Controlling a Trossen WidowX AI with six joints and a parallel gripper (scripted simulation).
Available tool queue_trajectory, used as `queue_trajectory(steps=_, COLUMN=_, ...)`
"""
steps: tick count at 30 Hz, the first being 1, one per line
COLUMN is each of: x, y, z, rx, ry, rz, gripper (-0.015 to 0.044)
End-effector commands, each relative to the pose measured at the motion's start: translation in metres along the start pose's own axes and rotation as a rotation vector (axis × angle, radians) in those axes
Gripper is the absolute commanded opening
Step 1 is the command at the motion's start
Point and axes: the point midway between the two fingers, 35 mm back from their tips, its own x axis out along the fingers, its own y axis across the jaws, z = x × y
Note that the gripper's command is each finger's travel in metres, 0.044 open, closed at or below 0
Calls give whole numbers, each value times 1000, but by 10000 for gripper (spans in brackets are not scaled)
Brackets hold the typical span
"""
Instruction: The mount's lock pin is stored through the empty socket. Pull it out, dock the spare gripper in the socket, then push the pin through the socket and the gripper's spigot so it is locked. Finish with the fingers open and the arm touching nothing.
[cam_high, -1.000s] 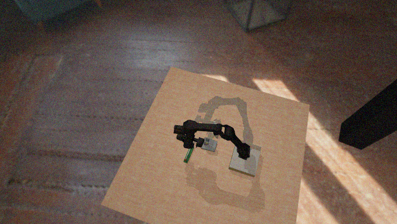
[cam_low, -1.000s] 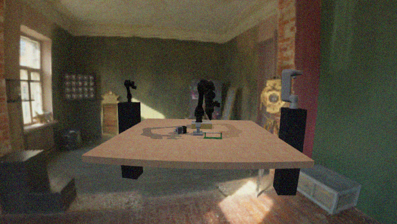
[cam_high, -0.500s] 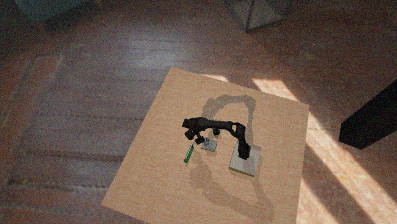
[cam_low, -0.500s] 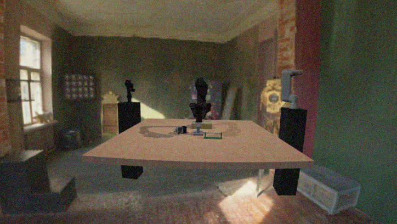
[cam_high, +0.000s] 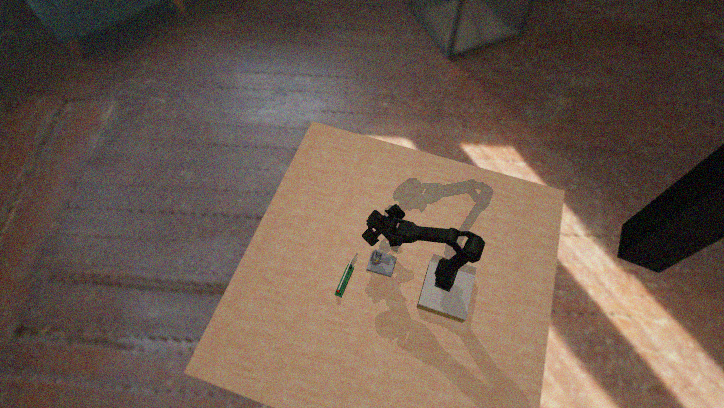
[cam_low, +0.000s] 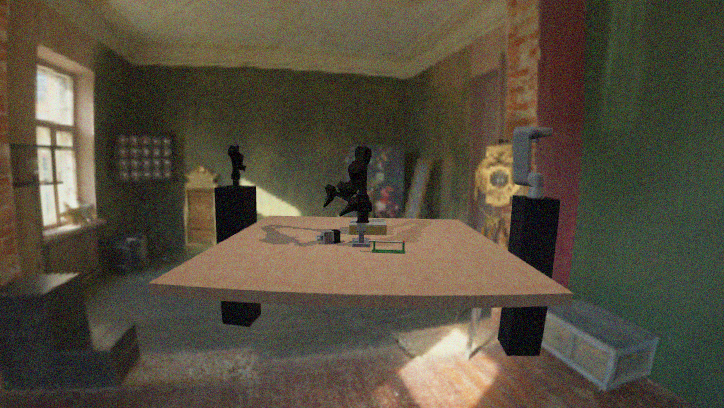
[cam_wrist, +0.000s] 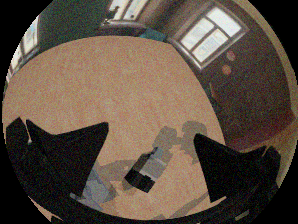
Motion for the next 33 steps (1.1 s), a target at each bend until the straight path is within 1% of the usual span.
queue_trajectory(steps=1, x=0, y=-31, z=-20, rx=275, ry=-84, rz=-107, gripper=440)
queue_trajectory(steps=4, x=-3, y=-53, z=-39, rx=507, ry=-168, rz=-184, gripper=440)
queue_trajectory(steps=6, x=-4, y=-57, z=-44, rx=560, ry=-189, rz=-200, gripper=440)
queue_trajectory(steps=14, x=-2, y=-56, z=-46, rx=561, ry=-189, rz=-200, gripper=440)
queue_trajectory(steps=27, x=37, y=-31, z=-85, rx=563, ry=-178, rz=-199, gripper=440)
queue_trajectory(steps=33, x=42, y=-28, z=-91, rx=564, ry=-177, rz=-199, gripper=440)
